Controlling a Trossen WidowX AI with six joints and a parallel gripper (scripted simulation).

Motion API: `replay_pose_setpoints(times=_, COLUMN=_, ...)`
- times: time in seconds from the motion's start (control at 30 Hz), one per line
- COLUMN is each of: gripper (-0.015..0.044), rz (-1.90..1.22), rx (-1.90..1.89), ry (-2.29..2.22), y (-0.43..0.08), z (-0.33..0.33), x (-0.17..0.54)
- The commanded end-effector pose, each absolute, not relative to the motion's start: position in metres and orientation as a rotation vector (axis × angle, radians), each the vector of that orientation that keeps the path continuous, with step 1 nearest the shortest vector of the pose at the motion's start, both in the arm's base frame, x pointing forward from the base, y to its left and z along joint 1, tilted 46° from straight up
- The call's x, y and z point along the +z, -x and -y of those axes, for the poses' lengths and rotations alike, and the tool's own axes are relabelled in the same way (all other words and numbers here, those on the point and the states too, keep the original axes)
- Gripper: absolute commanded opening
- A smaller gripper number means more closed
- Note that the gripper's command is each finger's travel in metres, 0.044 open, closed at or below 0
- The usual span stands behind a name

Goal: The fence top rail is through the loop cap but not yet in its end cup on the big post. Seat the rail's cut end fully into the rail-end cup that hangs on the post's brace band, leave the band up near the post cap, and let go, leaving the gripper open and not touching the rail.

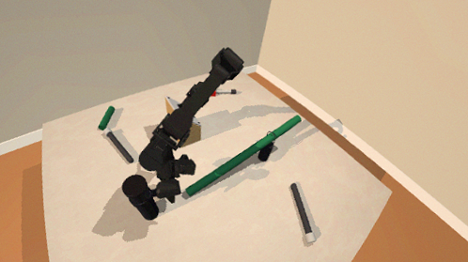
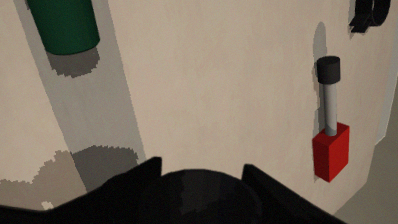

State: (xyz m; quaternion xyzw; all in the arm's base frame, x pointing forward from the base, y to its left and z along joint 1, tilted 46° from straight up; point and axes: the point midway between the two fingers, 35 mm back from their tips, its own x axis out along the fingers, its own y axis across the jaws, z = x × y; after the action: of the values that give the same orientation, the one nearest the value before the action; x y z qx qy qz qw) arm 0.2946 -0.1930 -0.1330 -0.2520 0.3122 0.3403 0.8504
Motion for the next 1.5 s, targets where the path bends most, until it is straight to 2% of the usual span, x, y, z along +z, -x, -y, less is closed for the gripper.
replay_pose_setpoints(times=0.0, gripper=0.0131, rz=-0.657, rx=0.714, ry=0.528, y=-0.295, z=0.193, x=-0.133)
replay_pose_setpoints(times=0.1, gripper=0.0111, rz=-0.657, rx=0.714, ry=0.528, y=-0.295, z=0.193, x=-0.133)
replay_pose_setpoints(times=0.23, gripper=0.0006, rz=-0.642, rx=0.722, ry=0.54, y=-0.293, z=0.192, x=-0.133)
replay_pose_setpoints(times=0.27, gripper=0.0, rz=-0.638, rx=0.724, ry=0.543, y=-0.292, z=0.192, x=-0.133)
replay_pose_setpoints(times=1.47, gripper=0.0, rz=-0.463, rx=0.819, ry=0.68, y=-0.271, z=0.187, x=-0.132)
